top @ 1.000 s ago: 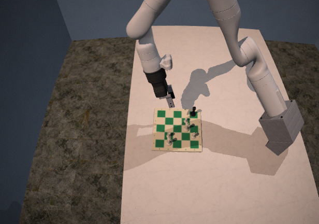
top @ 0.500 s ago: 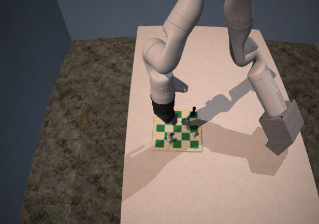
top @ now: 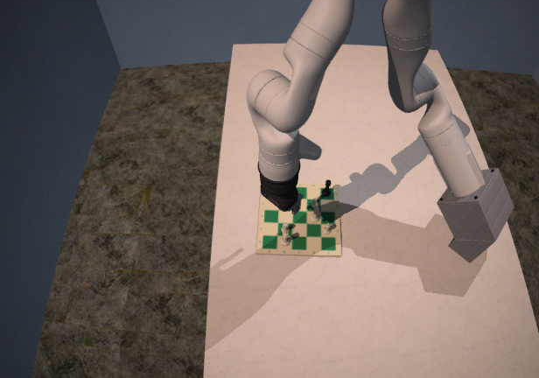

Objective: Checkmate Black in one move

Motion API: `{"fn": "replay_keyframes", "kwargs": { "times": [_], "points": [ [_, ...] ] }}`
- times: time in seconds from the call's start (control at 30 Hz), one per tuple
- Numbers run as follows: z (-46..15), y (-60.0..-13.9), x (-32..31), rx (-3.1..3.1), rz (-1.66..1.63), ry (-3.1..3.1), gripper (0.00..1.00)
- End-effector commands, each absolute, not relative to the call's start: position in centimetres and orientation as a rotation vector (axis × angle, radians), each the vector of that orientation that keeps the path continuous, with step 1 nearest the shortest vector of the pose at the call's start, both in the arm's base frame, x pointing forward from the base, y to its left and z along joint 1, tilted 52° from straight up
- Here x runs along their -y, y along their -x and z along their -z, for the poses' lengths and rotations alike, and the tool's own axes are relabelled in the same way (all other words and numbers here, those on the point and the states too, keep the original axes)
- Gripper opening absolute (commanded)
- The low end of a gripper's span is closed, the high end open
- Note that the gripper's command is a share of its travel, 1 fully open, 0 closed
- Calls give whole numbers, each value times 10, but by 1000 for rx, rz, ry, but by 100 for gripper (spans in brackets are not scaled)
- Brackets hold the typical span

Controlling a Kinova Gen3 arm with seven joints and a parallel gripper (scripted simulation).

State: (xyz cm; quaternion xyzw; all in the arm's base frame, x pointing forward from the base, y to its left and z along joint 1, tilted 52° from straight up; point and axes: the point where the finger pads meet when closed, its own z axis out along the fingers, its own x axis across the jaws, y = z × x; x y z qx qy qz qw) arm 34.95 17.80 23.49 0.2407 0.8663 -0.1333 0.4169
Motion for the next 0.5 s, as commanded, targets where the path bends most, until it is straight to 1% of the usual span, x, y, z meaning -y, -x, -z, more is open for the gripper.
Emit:
{"fn": "replay_keyframes", "kwargs": {
  "times": [0.0, 0.27, 0.47],
  "points": [
    [-235, -349, -179, -2174, 334, -603, 100],
    [-233, -352, -177, -2174, 333, -602, 100],
    [-207, -381, -157, -2172, 330, -602, 100]
  ]
}}
